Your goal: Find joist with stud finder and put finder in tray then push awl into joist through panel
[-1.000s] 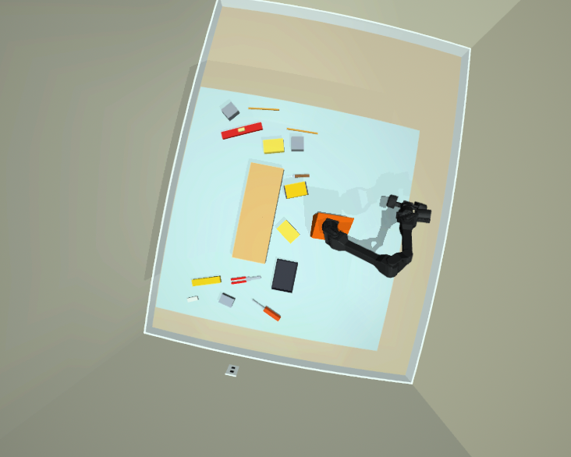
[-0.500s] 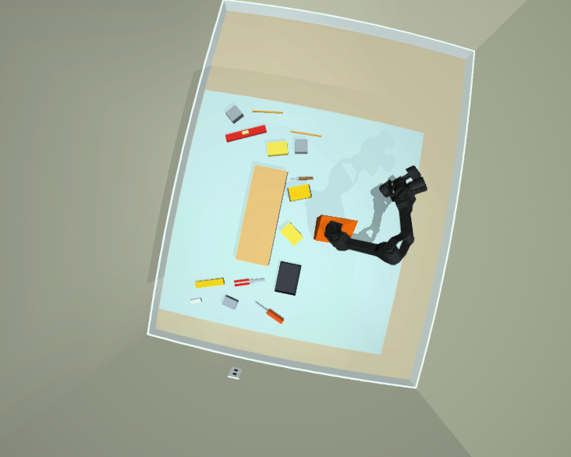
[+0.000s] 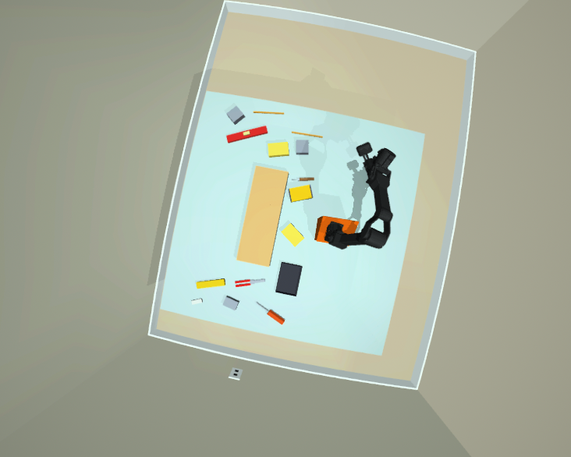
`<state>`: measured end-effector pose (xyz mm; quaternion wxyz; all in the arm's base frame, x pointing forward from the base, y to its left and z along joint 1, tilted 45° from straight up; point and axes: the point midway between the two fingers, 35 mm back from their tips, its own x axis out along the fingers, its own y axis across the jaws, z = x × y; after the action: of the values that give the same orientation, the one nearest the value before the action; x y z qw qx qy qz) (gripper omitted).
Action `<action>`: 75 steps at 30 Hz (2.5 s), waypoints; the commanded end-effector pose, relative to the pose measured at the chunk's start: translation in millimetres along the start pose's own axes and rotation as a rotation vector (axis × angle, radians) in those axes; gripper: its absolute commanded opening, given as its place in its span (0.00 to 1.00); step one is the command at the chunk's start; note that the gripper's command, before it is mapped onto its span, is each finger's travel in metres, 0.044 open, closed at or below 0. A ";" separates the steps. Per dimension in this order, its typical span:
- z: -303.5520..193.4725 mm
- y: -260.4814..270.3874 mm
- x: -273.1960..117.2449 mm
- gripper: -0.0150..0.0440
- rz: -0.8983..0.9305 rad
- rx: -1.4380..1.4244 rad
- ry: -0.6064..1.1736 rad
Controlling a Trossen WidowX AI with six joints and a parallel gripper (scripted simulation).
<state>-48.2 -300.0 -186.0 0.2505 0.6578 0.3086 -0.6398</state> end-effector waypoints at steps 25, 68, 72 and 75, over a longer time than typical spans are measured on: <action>-336.6 13.7 -9.8 1.00 0.305 -2.585 0.788; -373.3 -16.0 9.1 1.00 0.381 -2.739 0.864; -375.7 -19.6 13.9 1.00 0.382 -2.738 0.865; -377.4 -22.4 17.5 1.00 0.382 -2.738 0.866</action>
<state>197.3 -15.1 -177.4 0.6417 0.0702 0.6248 0.4393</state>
